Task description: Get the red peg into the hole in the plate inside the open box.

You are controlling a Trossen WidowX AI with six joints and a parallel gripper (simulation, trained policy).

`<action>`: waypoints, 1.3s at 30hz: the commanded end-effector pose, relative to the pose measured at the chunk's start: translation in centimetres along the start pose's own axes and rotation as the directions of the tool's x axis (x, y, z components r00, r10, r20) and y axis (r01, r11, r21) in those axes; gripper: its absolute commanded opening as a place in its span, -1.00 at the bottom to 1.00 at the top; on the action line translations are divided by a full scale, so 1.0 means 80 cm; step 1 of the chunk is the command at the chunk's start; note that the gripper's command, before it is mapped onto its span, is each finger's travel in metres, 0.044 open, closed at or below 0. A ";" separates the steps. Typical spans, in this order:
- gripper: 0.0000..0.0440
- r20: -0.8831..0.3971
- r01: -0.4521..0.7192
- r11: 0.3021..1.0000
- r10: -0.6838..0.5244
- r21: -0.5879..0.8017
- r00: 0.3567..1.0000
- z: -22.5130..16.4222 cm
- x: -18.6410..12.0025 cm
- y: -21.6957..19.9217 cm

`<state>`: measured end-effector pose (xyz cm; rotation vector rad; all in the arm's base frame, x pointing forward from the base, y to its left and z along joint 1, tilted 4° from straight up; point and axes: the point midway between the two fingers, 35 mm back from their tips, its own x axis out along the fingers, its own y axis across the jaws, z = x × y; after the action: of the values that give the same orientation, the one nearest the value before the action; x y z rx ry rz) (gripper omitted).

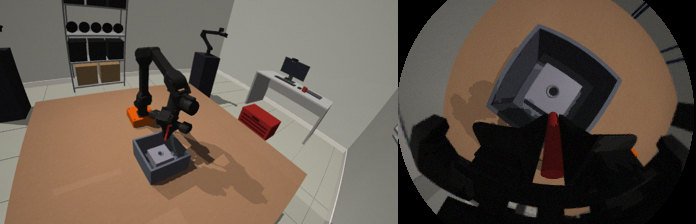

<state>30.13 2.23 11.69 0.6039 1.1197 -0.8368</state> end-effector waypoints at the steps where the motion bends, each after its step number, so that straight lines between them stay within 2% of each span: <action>1: -1.00 0.000 -0.008 1.000 0.008 -0.002 1.000 0.014 0.007 0.004; 9: -1.00 -0.027 -0.010 0.999 0.009 -0.042 1.000 0.039 0.036 0.004; 17: -0.97 -0.079 -0.014 0.994 0.005 -0.104 0.997 0.041 0.067 0.002; 19: -0.86 -0.097 -0.012 0.993 0.001 -0.120 0.995 0.039 0.074 0.000; 24: -0.36 -0.135 -0.011 0.991 -0.007 -0.134 0.991 0.038 0.089 0.000; 28: -0.32 -0.135 -0.026 0.987 0.004 -0.161 0.991 0.051 0.087 0.006; 31: -0.18 -0.145 -0.037 0.986 0.013 -0.165 0.989 0.058 0.083 0.013; 39: 0.75 -0.189 -0.077 0.984 0.046 -0.160 0.981 0.076 0.074 0.038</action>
<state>36.33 -2.44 7.76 0.5711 1.3179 -0.6508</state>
